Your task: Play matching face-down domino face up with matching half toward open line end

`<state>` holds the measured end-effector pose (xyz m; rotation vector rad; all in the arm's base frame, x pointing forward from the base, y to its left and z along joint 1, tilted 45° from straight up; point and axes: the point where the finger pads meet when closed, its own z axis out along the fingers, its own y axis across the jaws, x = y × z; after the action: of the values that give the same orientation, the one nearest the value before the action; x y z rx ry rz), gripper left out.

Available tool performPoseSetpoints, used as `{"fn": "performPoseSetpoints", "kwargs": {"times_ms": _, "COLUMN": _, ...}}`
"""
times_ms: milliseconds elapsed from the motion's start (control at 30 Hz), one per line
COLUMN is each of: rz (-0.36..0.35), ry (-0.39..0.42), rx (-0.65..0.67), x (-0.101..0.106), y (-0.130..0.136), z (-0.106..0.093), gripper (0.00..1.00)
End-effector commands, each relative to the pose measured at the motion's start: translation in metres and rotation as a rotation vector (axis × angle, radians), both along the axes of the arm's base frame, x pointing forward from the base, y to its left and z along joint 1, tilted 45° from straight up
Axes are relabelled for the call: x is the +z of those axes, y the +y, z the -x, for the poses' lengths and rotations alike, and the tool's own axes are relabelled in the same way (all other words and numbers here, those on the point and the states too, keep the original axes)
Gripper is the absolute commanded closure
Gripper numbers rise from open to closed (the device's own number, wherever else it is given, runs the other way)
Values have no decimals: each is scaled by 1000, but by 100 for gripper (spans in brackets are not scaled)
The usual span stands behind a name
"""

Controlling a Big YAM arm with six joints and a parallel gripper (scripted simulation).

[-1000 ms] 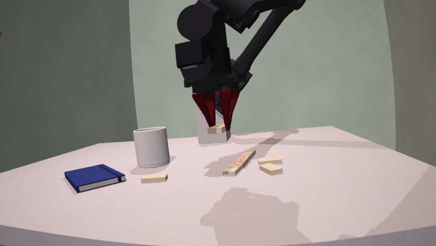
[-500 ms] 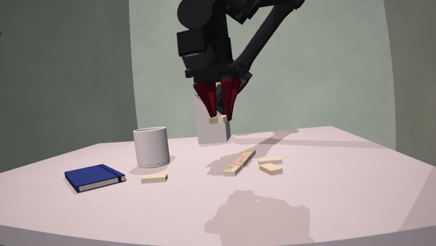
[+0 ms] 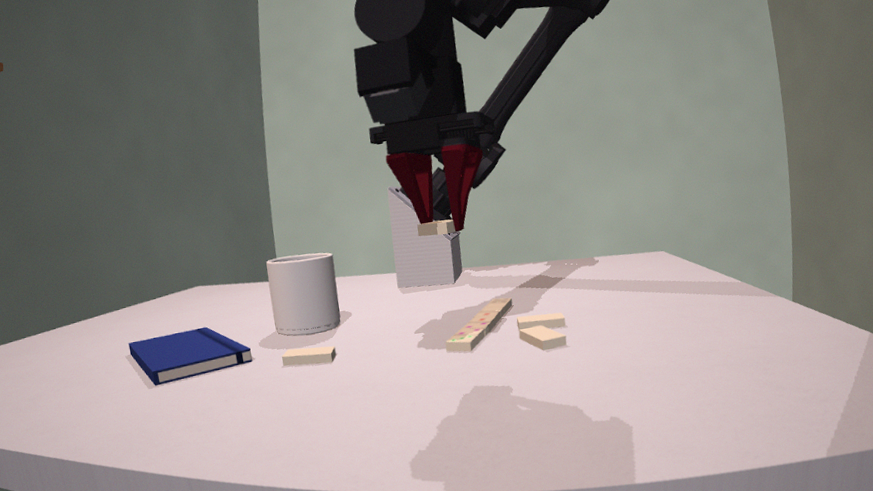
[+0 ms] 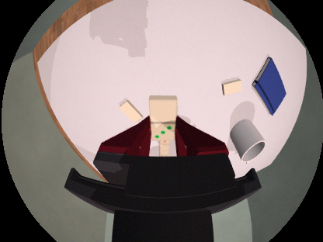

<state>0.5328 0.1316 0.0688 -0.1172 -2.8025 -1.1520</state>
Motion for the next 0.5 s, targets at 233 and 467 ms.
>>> {"fn": "performPoseSetpoints", "kwargs": {"times_ms": 233, "rz": -2, "ry": -68, "rx": -20, "x": 28, "y": -15, "z": -19, "gripper": 78}}
{"fn": "performPoseSetpoints", "kwargs": {"times_ms": 467, "rz": -2, "ry": -73, "rx": 5, "x": 22, "y": -11, "z": -22, "gripper": 78}}
